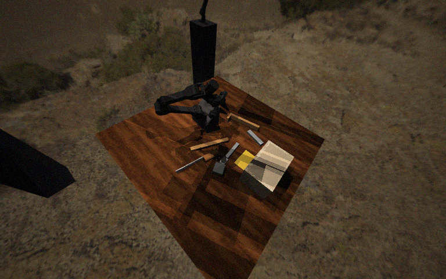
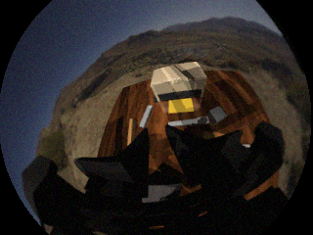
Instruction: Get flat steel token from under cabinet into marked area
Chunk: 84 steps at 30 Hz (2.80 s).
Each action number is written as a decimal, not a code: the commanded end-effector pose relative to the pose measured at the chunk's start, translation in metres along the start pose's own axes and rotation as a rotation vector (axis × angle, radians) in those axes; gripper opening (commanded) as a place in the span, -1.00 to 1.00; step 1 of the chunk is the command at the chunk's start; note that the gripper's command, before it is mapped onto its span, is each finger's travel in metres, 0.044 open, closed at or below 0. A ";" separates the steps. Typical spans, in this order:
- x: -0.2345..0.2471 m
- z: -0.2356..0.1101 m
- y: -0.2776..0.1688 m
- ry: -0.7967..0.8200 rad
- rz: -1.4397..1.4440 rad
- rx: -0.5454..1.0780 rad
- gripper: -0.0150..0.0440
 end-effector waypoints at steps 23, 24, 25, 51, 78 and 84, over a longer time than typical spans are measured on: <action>-0.181 0.046 0.002 -0.447 0.195 0.472 -0.08; -0.188 0.046 -0.001 -0.458 0.203 0.494 -0.08; -0.195 0.046 -0.003 -0.469 0.211 0.515 -0.08; -0.299 0.052 -0.082 -0.566 0.329 0.794 -0.08; -0.302 0.057 -0.108 -0.569 0.327 0.795 -0.08; -0.301 0.056 -0.109 -0.569 0.327 0.795 -0.08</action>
Point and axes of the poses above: the point midway between the two fingers, 35 mm back from their tips, its own z axis out along the fingers, its own x axis across the jaws, y = z × x, the point moved 5 cm from there along -z, back along the fingers, and after that the axes turned 1 degree about -z, right-handed, at the moved point
